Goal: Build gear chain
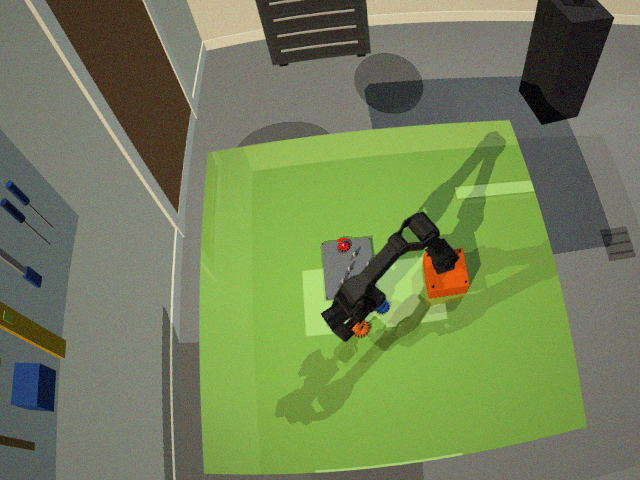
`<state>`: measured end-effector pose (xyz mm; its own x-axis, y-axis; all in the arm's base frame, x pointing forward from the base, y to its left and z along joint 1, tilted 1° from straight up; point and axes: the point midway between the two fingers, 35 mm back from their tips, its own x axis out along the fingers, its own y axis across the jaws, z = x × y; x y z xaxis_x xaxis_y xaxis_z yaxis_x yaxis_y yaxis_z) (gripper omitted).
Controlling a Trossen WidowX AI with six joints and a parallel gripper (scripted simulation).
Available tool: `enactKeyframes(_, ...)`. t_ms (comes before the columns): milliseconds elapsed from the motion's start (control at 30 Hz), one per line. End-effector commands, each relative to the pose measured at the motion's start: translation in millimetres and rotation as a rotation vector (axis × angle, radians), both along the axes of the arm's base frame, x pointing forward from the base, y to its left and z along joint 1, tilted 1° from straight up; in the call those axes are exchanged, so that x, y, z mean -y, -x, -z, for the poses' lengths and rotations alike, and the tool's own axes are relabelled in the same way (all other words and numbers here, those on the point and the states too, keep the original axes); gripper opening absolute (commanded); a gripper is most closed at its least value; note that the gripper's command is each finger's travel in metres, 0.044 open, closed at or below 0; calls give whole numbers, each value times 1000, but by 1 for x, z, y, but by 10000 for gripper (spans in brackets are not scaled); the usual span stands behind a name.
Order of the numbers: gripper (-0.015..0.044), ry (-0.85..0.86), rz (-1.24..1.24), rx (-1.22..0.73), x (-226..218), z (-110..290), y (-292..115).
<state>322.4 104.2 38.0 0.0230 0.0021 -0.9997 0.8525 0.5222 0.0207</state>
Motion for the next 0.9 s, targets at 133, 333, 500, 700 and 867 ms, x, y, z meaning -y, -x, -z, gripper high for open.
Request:
enactKeyframes(133, 440, 2, 16, 8, 0, 10, -5)
enactKeyframes(333, 440, 2, 16, 8, 0, 14, -5)
enactKeyframes(500, 440, 2, 16, 8, 0, 22, -6)
enactKeyframes(700, 440, 2, 16, 8, 0, 32, -6)
enactKeyframes(867, 440, 2, 16, 8, 0, 38, -6)
